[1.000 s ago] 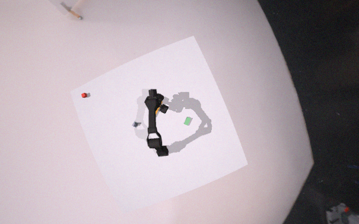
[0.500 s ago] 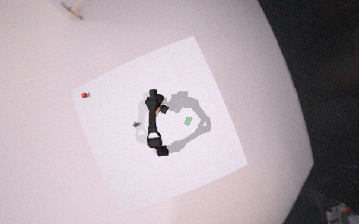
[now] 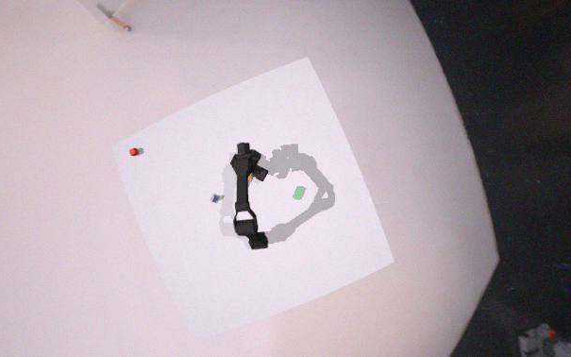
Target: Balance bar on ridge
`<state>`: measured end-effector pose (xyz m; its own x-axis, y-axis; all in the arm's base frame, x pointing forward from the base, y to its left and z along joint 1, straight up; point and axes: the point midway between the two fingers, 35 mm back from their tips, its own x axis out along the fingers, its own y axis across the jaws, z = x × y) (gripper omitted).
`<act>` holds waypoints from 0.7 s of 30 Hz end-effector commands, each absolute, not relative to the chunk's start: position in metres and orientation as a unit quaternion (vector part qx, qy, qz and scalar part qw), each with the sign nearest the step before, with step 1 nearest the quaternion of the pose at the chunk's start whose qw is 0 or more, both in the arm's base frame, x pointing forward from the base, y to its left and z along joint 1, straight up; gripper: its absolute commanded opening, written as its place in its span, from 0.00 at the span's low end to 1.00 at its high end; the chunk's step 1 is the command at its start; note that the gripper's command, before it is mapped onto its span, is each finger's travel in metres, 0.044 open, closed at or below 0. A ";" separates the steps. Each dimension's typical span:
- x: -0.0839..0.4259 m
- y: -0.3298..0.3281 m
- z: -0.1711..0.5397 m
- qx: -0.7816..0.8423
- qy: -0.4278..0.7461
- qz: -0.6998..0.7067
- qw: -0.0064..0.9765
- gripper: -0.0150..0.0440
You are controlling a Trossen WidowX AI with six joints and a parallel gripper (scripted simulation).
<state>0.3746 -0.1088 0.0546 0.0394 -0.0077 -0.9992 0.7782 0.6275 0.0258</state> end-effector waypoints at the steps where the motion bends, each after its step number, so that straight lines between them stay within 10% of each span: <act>1: 0.375 -0.109 0.054 0.309 0.624 -0.301 0.651 0.45; 8: 0.375 -0.109 0.061 0.309 0.624 -0.301 0.651 0.25; 21: 0.376 -0.110 0.094 0.307 0.625 -0.301 0.652 0.25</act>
